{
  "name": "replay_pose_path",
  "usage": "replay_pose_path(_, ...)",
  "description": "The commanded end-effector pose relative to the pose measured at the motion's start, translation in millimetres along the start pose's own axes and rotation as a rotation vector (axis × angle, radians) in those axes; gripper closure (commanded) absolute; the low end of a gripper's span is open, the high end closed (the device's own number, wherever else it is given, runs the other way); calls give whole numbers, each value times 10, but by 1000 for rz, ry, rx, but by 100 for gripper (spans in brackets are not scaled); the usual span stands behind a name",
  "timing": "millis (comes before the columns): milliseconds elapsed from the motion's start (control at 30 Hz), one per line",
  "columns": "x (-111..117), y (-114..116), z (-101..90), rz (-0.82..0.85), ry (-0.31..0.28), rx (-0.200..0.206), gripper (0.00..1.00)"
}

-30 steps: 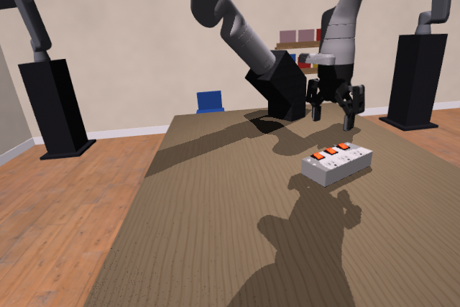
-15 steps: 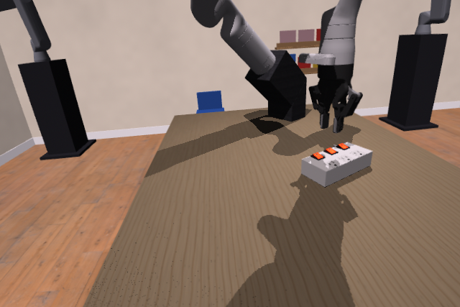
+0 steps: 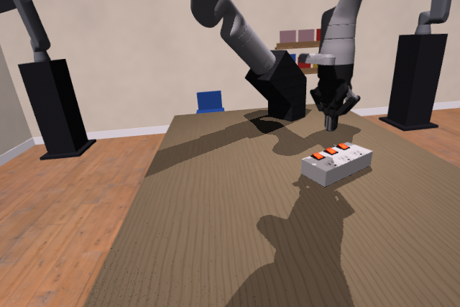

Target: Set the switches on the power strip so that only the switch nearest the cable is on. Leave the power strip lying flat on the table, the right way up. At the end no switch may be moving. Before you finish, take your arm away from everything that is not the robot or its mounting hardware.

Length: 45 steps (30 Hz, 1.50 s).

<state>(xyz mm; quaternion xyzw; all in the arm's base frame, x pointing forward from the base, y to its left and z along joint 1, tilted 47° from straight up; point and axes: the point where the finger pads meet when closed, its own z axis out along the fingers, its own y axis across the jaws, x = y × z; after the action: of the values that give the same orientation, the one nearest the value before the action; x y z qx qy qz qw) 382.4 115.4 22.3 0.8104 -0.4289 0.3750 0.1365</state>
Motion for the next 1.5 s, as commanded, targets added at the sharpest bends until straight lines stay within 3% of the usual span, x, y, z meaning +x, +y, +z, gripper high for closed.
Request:
replay_pose_path(0,-2,-5,-6,0,-1,2,100)
replay_pose_path(700,-3,-4,31,0,0,2,100)
replay_pose_path(1467,-6,2,284,1,0,2,100)
